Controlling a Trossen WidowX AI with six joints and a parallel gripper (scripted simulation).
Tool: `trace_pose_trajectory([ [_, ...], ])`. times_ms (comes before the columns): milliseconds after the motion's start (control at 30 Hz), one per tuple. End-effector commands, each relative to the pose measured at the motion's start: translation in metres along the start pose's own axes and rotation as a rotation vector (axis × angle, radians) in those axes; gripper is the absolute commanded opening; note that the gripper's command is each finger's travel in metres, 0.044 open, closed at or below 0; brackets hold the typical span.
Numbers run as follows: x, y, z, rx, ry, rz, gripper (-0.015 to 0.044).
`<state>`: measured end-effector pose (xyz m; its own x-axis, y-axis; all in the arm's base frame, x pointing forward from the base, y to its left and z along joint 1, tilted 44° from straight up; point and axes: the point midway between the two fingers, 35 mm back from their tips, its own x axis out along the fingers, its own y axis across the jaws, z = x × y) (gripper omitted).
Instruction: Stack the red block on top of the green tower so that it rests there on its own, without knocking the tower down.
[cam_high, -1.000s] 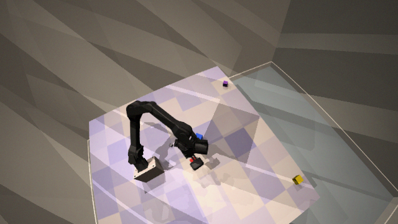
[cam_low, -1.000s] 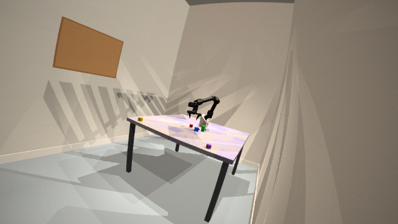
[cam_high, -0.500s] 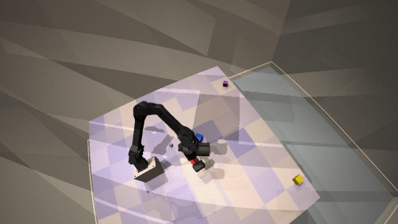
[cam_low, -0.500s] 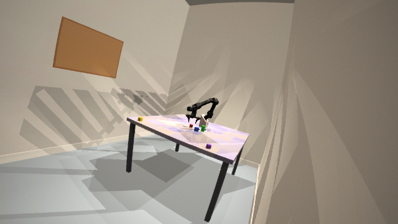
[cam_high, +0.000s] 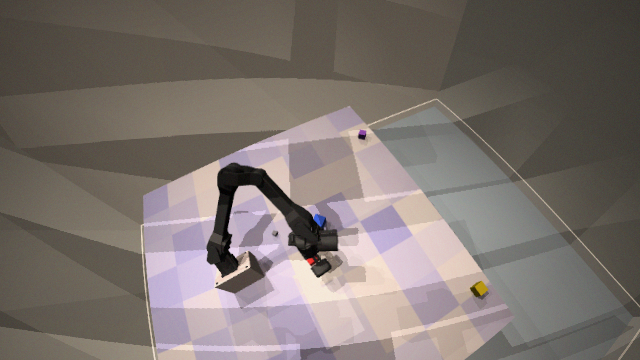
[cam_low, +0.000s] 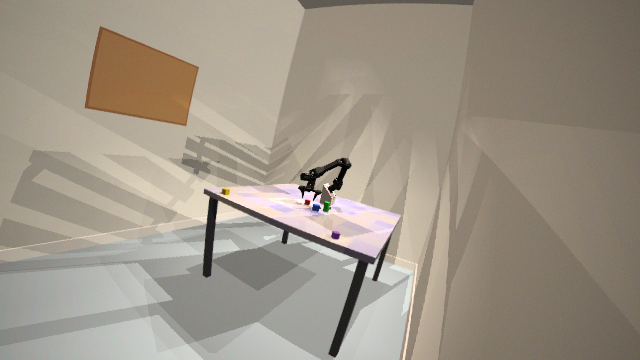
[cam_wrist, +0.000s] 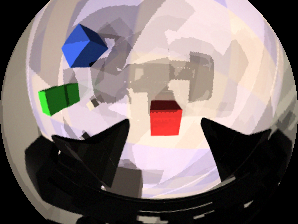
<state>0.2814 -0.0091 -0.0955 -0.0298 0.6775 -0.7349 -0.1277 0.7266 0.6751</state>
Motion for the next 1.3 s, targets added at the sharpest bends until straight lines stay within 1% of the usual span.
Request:
trace_pose_trajectory([
  [0,0.007,0.001,-0.003,0.01,0.003,0.008,0.044],
  [500,0.03,0.001,-0.004,0.01,0.003,0.01,0.044],
  [967,0.031,0.001,-0.004,0.01,0.003,0.01,0.044],
  [1267,0.031,0.001,-0.004,0.01,0.003,0.01,0.0204],
])
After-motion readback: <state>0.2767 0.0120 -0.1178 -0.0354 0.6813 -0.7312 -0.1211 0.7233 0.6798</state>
